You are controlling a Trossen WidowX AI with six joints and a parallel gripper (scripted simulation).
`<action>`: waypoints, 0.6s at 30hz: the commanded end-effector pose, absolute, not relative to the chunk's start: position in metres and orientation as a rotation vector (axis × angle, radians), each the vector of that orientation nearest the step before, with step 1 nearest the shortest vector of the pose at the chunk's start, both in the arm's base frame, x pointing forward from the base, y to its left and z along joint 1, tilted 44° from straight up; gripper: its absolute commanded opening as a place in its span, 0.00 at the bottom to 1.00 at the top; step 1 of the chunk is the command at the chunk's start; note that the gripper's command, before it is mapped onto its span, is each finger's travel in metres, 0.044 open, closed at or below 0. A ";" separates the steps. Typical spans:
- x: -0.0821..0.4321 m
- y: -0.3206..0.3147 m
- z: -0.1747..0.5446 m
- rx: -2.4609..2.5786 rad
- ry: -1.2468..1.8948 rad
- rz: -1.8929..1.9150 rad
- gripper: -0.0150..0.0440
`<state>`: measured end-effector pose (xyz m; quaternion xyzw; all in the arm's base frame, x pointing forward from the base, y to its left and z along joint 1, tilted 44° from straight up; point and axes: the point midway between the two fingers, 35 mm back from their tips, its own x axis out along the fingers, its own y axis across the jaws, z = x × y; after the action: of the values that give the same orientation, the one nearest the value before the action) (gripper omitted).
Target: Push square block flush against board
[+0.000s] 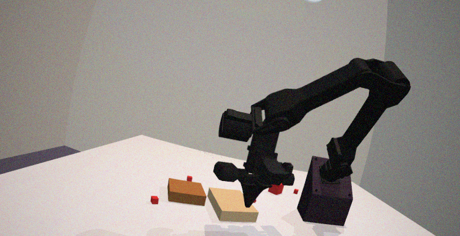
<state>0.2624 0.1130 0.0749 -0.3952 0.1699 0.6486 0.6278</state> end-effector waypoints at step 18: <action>0.269 0.143 0.029 -0.887 0.392 1.483 0.25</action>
<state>0.2661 0.1460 0.0324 -0.3848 0.1717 0.6494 0.6331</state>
